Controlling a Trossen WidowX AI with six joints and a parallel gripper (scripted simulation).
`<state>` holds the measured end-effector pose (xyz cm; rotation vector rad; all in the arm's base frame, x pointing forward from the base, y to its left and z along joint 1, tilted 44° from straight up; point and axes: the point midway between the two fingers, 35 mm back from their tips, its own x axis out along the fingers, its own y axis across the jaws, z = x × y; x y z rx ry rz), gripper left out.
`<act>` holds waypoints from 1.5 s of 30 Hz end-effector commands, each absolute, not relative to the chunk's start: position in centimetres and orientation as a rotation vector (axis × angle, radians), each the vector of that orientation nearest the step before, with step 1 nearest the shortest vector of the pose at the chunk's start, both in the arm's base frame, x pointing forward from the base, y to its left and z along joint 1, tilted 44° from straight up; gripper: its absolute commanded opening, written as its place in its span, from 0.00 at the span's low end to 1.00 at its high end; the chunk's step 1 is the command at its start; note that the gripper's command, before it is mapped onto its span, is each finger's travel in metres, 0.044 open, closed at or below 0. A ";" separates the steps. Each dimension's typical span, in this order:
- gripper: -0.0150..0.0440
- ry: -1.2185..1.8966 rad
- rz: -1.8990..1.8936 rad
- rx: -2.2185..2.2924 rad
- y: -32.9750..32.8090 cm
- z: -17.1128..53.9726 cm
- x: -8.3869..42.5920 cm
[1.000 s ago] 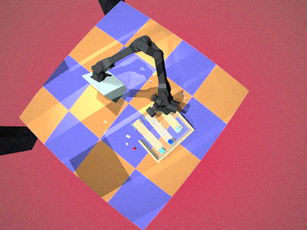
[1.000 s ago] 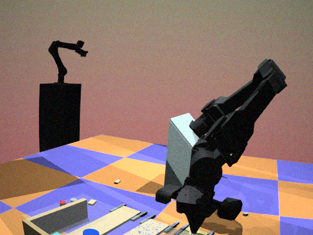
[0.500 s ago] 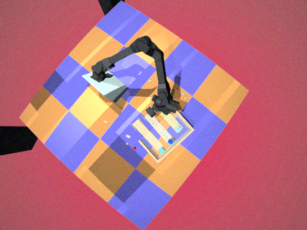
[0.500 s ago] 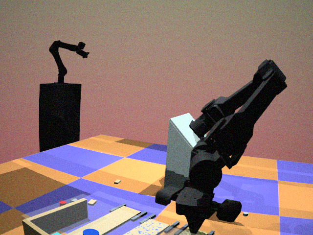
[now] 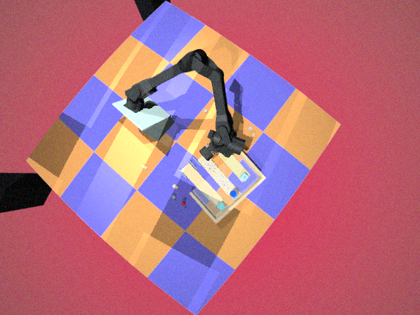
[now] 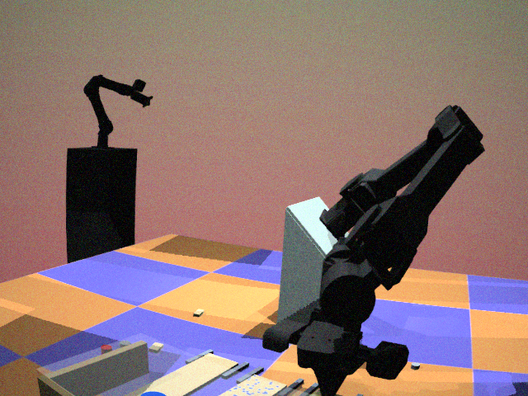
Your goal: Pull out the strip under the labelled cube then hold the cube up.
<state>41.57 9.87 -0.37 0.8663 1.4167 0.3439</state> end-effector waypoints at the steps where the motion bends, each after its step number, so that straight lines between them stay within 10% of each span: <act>1: 0.25 1.416 0.339 0.866 9.9 -0.5 41.6; 45: 0.25 1.419 0.339 0.868 11.6 -0.3 37.1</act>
